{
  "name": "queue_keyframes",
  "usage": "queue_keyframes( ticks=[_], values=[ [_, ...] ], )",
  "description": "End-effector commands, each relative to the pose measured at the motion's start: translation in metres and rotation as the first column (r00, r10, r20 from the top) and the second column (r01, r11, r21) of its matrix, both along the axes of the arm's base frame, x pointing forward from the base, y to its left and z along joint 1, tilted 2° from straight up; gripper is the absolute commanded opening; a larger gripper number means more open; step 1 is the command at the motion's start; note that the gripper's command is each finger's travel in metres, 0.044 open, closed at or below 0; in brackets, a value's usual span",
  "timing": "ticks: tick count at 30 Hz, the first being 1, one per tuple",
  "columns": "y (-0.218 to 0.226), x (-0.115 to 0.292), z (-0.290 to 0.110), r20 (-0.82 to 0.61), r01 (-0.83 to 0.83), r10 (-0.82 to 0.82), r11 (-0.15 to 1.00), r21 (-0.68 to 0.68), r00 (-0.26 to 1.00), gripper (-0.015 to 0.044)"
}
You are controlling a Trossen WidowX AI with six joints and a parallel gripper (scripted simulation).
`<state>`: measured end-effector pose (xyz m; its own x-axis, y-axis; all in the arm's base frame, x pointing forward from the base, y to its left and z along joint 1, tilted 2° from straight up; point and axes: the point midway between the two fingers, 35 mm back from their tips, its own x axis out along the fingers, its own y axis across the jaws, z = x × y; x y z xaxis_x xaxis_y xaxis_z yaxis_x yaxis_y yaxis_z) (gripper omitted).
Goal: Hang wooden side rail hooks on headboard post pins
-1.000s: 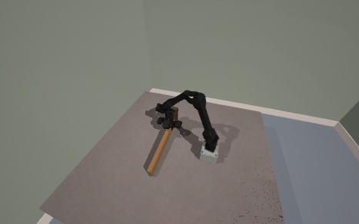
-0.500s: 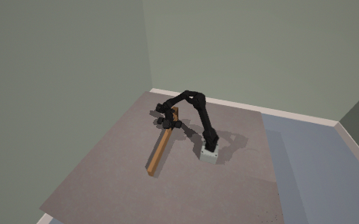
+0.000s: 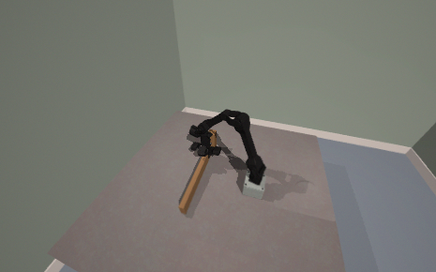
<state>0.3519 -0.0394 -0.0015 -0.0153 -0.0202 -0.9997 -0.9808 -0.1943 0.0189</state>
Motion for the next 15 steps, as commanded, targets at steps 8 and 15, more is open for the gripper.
queue_keyframes(
  ticks=[8, 15],
  values=[
    [-0.0019, 0.0057, 0.0065, 0.022, -0.004, 0.004, 1.000, -0.002, 1.000, 0.0000],
    [-0.0026, 0.0059, 0.0057, 0.022, -0.004, 0.004, 1.000, -0.003, 1.000, 0.0000]
  ],
)
